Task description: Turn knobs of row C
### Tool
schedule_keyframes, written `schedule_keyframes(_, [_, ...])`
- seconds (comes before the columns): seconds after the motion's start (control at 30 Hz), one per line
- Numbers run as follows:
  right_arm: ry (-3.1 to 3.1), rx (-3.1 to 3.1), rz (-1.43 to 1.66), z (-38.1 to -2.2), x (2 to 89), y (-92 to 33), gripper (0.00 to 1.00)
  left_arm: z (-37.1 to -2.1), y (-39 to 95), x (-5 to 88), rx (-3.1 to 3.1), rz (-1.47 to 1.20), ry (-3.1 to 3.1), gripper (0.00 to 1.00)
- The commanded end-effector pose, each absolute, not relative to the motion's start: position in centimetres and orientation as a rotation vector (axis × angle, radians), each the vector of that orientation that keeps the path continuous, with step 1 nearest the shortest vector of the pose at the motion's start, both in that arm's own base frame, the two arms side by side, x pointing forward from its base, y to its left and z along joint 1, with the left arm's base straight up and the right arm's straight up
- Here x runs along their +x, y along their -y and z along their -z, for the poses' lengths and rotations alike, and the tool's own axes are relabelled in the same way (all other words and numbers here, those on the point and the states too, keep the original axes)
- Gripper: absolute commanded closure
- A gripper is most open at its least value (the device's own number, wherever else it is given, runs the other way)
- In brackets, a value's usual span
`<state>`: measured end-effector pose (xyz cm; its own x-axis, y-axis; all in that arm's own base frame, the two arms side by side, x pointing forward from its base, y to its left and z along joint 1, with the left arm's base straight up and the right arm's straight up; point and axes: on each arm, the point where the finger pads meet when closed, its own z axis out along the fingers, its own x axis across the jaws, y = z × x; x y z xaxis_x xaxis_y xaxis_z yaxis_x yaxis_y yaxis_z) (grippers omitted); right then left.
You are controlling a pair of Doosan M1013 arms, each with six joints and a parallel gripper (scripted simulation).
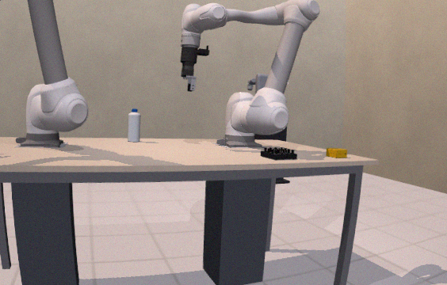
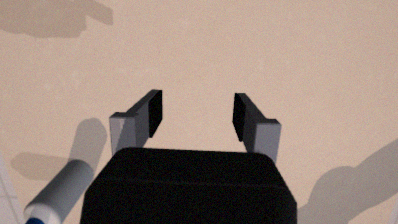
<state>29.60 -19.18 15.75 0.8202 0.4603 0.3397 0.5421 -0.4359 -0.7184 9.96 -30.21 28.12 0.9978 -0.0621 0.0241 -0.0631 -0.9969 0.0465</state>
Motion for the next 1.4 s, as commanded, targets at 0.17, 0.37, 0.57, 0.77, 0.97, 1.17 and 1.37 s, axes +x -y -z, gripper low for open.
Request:
schedule_keyframes(0.17, [0.525, -2.222, 0.087, -15.6, 21.5, 26.3, 0.00, -28.2, 30.3, 10.0, 3.092, -0.036, 0.097, 0.00])
schedule_keyframes(0.37, [0.388, -2.278, 0.064, -15.6, 16.1, 29.1, 0.00, -28.2, 30.3, 10.0, 3.092, -0.036, 0.097, 0.00])
schedule_keyframes(0.57, [0.310, -2.305, 0.050, -15.7, 12.9, 30.3, 0.00, -28.2, 30.3, 10.0, 3.092, -0.036, 0.097, 0.00])
schedule_keyframes(0.77, [0.216, -2.330, 0.033, -15.7, 9.0, 31.4, 0.00, -28.2, 30.3, 10.0, 3.092, -0.036, 0.097, 0.00])
schedule_keyframes(0.97, [0.160, -2.343, 0.022, -15.8, 6.8, 31.9, 0.00, -28.2, 30.3, 10.0, 3.092, -0.036, 0.097, 0.00])
schedule_keyframes(1.17, [0.125, -2.350, 0.015, -15.8, 5.3, 32.1, 0.00, -28.2, 30.3, 10.0, 3.092, -0.036, 0.097, 0.00])
schedule_keyframes(1.37, [0.105, -2.353, 0.011, -15.9, 4.5, 32.2, 0.00, -28.2, 30.3, 10.0, 3.092, -0.036, 0.097, 0.00])
